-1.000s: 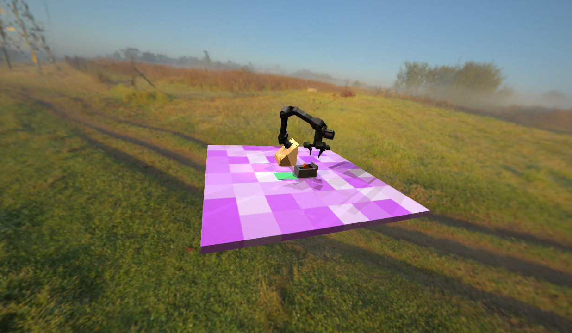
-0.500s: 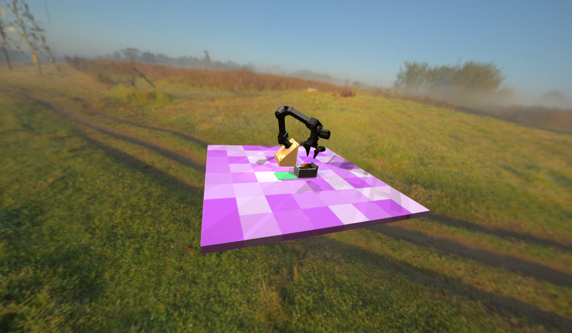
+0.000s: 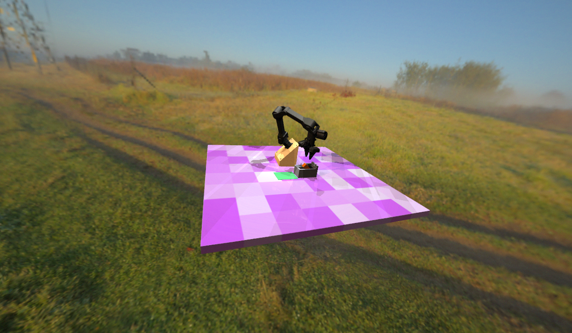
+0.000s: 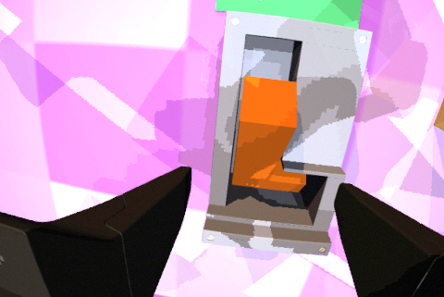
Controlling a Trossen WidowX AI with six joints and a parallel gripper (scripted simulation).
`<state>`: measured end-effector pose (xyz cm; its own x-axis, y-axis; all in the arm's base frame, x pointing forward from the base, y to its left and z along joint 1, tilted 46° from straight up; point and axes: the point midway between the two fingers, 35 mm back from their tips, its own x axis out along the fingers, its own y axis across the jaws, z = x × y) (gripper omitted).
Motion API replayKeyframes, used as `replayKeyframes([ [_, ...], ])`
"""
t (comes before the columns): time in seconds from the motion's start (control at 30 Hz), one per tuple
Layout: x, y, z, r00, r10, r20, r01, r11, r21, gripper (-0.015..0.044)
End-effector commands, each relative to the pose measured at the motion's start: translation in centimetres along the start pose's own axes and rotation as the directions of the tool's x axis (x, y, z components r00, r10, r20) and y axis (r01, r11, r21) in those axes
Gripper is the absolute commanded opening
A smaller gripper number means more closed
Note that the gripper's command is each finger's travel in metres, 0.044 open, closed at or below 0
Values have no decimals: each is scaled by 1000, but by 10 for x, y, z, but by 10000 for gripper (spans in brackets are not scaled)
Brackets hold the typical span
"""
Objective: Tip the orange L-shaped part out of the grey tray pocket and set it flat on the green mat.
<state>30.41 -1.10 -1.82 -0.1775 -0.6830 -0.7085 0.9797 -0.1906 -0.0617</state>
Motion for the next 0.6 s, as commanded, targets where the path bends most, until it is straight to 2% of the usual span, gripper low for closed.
replayKeyframes([
  [0.0, 19, -1, 3, 1000, -5, 7, 5, 1000, 16, 280],
  [0.57, 44, -1, 3, 1000, -4, 8, 4, 1000, 16, 280],
])
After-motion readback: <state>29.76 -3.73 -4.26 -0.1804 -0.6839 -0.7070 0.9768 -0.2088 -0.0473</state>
